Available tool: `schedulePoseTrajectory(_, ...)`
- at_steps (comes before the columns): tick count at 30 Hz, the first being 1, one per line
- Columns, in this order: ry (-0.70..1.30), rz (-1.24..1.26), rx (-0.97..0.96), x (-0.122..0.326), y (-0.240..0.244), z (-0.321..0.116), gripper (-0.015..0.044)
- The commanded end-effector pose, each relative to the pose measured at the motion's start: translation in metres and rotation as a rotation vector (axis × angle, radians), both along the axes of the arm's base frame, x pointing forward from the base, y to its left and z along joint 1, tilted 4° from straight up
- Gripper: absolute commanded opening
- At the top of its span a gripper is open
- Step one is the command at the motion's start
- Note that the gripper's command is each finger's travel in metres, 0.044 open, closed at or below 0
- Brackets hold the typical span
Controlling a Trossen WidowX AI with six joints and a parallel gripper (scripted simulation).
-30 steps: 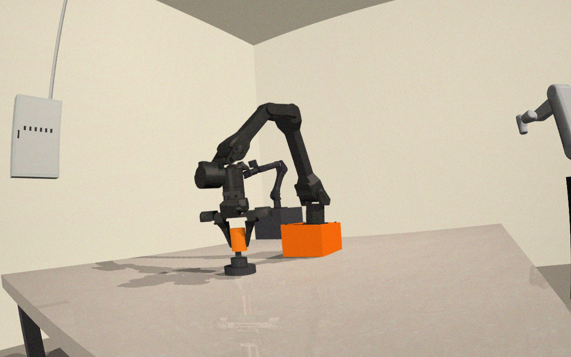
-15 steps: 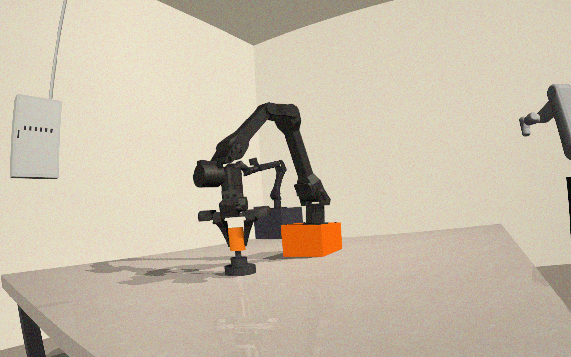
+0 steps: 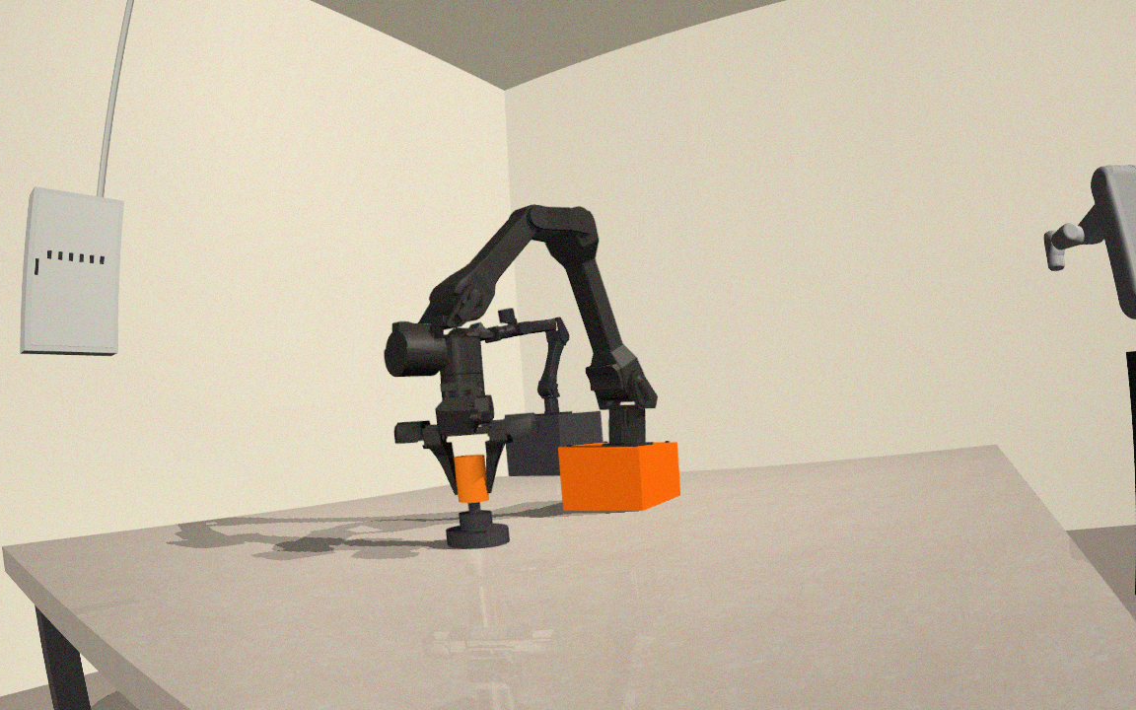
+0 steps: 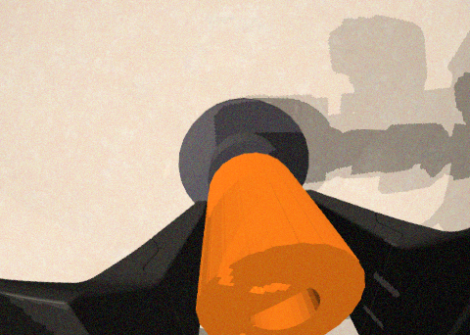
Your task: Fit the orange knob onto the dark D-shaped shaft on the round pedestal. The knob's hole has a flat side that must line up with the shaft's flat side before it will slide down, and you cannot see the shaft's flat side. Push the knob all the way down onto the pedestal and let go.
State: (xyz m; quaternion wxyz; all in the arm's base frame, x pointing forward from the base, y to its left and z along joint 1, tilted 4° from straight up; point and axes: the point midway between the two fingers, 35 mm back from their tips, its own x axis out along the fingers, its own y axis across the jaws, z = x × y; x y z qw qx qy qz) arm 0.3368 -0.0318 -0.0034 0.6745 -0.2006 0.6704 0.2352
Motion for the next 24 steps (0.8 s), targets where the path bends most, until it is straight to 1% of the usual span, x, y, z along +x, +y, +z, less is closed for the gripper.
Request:
schedulePoseTrajectory(1, -0.004, 0.002, -0.003, 0.000, 0.000, 0.000, 0.0000)
schedulePoseTrajectory(24, -0.004, 0.000, -0.003, 0.000, 0.000, -0.014, 0.0000)
